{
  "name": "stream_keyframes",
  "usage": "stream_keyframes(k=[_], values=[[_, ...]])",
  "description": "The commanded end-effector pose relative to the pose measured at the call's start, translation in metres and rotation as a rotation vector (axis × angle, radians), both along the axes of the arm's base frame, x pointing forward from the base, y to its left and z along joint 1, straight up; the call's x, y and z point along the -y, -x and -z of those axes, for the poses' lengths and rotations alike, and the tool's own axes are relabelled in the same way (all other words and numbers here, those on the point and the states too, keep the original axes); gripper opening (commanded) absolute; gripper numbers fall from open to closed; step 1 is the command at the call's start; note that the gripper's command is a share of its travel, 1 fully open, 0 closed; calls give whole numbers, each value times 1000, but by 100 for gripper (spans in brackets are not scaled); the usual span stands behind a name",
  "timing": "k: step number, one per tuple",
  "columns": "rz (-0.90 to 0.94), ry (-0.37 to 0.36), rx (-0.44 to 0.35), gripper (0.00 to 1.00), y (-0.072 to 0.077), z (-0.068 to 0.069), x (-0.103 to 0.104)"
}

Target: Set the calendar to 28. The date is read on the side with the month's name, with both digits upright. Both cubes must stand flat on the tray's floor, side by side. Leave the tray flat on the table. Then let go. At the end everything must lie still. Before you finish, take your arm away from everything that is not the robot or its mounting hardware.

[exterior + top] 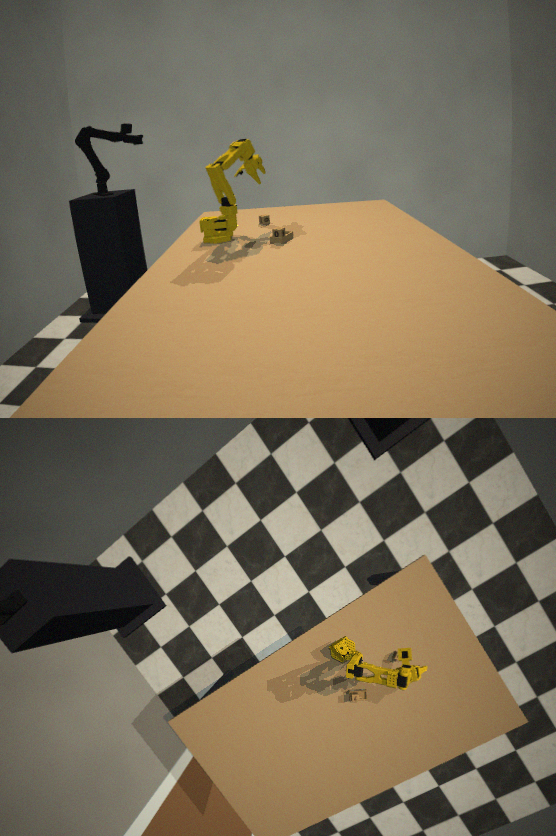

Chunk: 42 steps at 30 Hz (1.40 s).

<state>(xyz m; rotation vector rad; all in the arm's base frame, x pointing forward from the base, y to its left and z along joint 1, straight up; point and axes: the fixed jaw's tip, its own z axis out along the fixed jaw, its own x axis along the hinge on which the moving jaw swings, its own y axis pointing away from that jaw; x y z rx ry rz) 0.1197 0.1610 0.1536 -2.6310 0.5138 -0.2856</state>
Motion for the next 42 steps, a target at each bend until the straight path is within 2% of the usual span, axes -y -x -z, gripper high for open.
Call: stream_keyframes(k=[1, 11, 13, 24, 28, 42], values=[[-120, 3, 91, 35, -6, -7, -2], [-448, 128, 251, 35, -16, -5, -1], [-448, 128, 251, 35, -16, -5, -1], [-731, 238, 384, 35, -24, -3, -1], [-797, 264, 415, 35, -25, -3, -1], [-874, 295, 450, 35, -27, -3, -1]])
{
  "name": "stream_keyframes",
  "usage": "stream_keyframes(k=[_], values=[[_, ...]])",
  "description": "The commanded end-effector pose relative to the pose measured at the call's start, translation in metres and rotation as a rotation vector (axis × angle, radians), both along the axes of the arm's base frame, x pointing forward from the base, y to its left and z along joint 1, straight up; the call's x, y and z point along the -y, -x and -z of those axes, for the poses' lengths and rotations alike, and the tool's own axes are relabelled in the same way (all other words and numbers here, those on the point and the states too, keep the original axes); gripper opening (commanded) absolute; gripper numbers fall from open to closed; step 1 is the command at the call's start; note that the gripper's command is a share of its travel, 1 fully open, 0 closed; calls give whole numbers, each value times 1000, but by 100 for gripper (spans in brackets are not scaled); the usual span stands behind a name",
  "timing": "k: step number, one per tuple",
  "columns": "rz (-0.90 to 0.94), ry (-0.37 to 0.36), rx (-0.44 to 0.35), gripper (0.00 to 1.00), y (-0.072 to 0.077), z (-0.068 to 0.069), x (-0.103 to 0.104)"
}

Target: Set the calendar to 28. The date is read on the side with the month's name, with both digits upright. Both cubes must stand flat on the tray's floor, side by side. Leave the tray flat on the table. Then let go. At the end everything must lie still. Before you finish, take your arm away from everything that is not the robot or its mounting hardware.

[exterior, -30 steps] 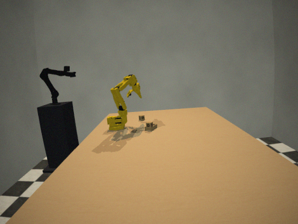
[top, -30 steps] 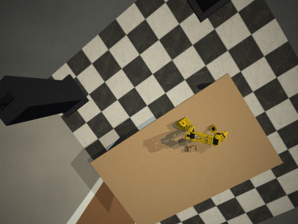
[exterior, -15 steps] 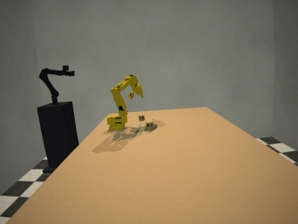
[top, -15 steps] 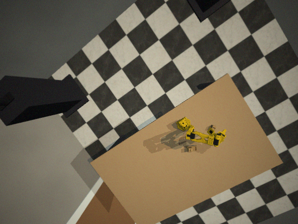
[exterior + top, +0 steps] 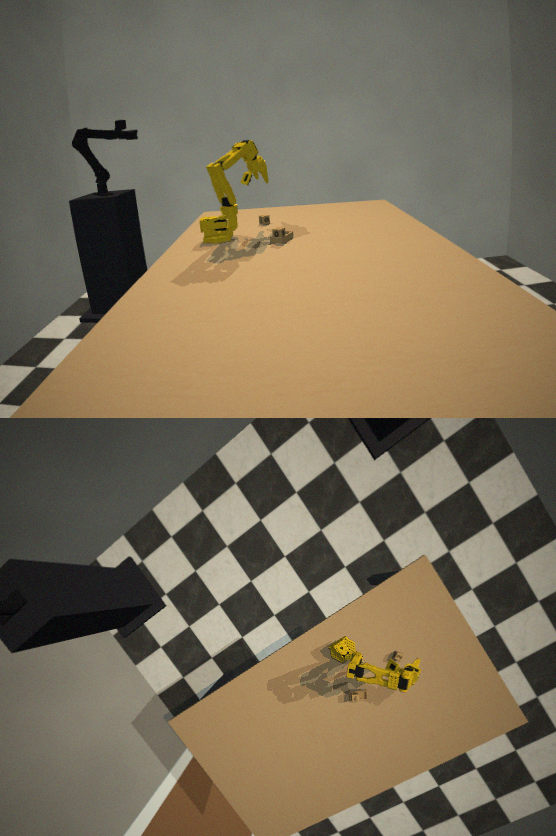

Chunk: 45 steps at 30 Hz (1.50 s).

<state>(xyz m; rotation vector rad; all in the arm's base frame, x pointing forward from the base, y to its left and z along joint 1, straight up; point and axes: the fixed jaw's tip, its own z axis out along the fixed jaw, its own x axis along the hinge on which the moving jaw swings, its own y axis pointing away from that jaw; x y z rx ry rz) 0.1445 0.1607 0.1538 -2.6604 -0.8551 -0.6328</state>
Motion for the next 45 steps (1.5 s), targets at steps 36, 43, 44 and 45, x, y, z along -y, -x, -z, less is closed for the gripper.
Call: stream_keyframes(k=[36, 43, 44, 45], values=[[-8, 368, -305, 35, 1, 92, 3], [-6, 379, -315, 35, 0, 94, 7], [-6, 379, -315, 35, 0, 94, 7], [-6, 379, -315, 35, 0, 94, 7]])
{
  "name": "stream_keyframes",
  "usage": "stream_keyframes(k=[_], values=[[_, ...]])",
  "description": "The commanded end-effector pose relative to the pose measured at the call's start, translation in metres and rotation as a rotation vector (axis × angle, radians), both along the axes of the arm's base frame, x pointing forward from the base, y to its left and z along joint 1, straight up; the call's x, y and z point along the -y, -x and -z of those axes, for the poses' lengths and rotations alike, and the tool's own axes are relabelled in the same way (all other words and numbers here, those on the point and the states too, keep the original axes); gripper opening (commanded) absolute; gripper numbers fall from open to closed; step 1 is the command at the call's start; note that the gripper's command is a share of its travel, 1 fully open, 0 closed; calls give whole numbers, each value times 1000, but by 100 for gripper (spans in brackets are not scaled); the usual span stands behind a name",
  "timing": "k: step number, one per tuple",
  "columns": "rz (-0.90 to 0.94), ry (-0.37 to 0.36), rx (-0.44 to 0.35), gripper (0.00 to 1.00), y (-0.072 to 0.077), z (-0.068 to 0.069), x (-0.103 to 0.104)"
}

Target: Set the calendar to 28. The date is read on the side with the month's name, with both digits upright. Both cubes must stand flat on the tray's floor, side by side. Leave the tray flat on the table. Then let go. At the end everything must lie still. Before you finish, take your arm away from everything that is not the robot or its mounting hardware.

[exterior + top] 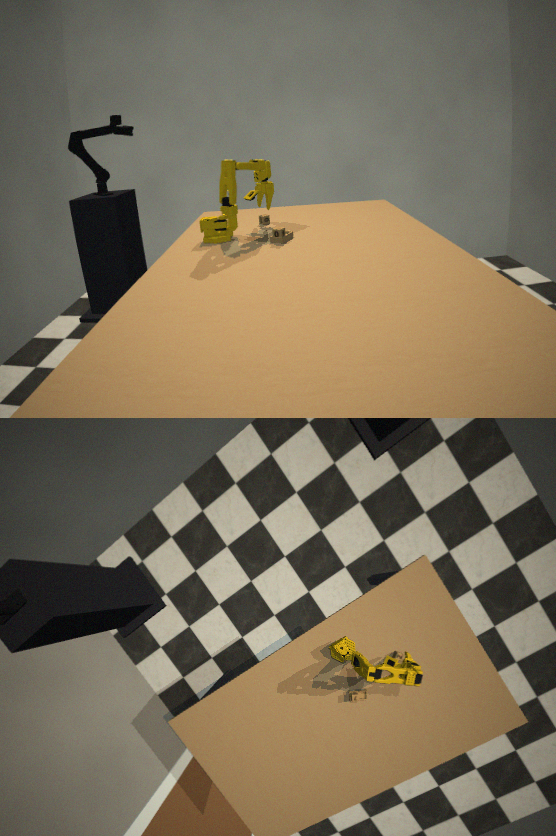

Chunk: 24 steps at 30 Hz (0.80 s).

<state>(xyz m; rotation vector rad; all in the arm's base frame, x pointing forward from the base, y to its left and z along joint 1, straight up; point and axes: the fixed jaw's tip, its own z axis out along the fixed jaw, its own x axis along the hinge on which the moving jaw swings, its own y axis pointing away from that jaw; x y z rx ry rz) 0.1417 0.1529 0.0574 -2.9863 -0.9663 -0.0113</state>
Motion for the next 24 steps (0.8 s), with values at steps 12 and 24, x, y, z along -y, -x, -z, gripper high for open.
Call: stream_keyframes(k=[12, 24], values=[[-2, -18, 14, 35, -2, -2, -1], [-2, -18, 14, 35, -3, 4, -1]])
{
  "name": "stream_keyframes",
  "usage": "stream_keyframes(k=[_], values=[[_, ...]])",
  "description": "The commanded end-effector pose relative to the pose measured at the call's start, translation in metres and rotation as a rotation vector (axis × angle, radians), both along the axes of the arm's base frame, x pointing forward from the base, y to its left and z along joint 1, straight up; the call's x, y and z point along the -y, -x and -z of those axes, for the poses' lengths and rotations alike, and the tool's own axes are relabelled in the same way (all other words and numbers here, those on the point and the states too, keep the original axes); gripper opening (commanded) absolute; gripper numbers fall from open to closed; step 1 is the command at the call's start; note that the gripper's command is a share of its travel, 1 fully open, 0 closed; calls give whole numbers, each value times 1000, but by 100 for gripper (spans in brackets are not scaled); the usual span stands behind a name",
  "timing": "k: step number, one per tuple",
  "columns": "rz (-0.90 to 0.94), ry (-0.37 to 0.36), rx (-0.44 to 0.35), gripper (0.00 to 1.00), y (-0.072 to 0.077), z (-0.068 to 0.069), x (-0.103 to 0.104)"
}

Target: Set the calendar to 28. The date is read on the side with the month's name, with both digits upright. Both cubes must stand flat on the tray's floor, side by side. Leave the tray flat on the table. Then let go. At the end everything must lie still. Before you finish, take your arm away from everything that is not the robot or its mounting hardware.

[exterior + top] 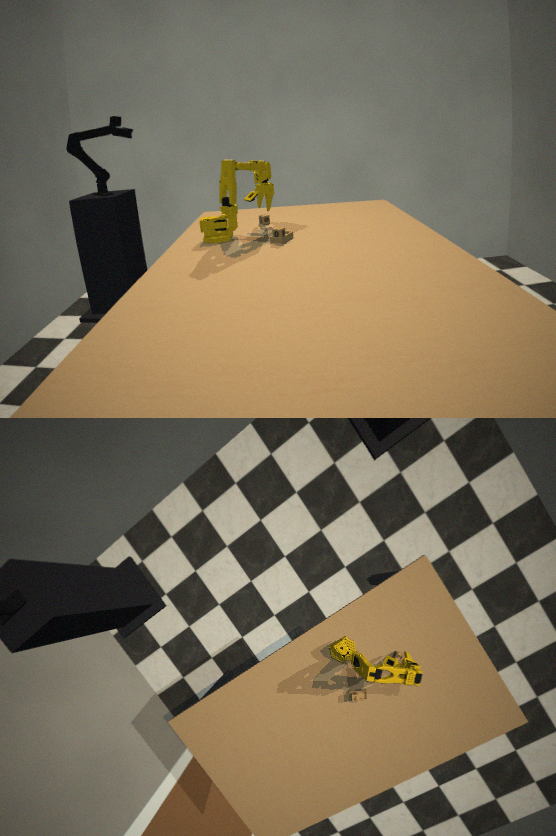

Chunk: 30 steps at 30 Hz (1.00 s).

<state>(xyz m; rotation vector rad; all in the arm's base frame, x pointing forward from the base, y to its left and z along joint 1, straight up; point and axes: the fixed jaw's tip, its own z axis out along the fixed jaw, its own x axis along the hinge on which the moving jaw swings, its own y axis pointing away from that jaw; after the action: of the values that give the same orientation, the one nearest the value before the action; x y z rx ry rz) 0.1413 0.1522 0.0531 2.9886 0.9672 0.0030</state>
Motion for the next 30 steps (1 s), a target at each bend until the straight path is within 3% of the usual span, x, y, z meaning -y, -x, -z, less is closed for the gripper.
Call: stream_keyframes(k=[1, 19, 30], values=[[-2, -22, 18, 35, -3, 1, -2], [-2, -22, 18, 35, -4, 25, -3], [-2, -22, 18, 35, -3, 33, -2]])
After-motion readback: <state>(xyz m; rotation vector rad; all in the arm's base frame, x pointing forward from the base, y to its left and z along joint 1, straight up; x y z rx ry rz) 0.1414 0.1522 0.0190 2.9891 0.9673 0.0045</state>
